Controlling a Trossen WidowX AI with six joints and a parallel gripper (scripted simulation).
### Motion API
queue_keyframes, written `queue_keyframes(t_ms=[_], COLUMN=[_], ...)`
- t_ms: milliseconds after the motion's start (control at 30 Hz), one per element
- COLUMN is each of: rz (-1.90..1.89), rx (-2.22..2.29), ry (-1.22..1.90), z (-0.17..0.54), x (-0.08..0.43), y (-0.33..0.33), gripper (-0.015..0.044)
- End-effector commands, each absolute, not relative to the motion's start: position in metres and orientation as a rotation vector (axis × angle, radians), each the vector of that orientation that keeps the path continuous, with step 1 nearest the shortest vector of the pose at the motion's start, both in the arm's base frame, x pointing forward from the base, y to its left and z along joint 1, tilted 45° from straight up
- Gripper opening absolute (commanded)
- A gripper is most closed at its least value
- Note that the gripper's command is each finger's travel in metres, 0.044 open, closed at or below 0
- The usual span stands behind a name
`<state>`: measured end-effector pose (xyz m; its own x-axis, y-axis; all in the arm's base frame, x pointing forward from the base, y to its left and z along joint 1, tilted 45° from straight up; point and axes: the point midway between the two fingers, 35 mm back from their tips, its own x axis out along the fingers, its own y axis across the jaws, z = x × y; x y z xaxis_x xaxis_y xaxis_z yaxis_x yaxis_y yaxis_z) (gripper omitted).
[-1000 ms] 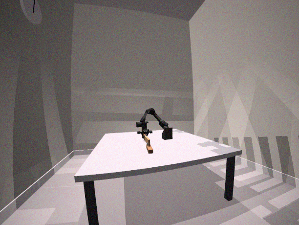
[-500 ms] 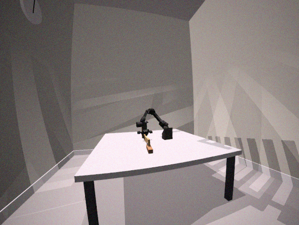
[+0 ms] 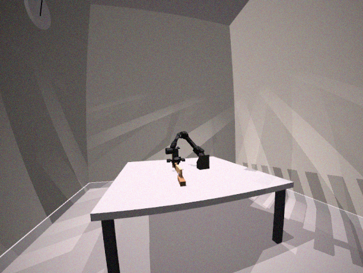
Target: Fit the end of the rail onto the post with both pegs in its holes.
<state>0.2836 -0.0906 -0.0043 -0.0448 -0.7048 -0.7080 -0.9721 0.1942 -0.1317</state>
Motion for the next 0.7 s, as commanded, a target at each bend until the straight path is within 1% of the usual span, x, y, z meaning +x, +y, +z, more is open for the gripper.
queue_keyframes(t_ms=[0, 667], rz=[0.518, 0.518], rx=[-1.576, -1.576], ry=[1.807, 1.806], z=[-0.0019, 0.0054], x=[0.2850, 0.2872], y=[-0.0876, -0.0808], gripper=[0.0000, 0.0000])
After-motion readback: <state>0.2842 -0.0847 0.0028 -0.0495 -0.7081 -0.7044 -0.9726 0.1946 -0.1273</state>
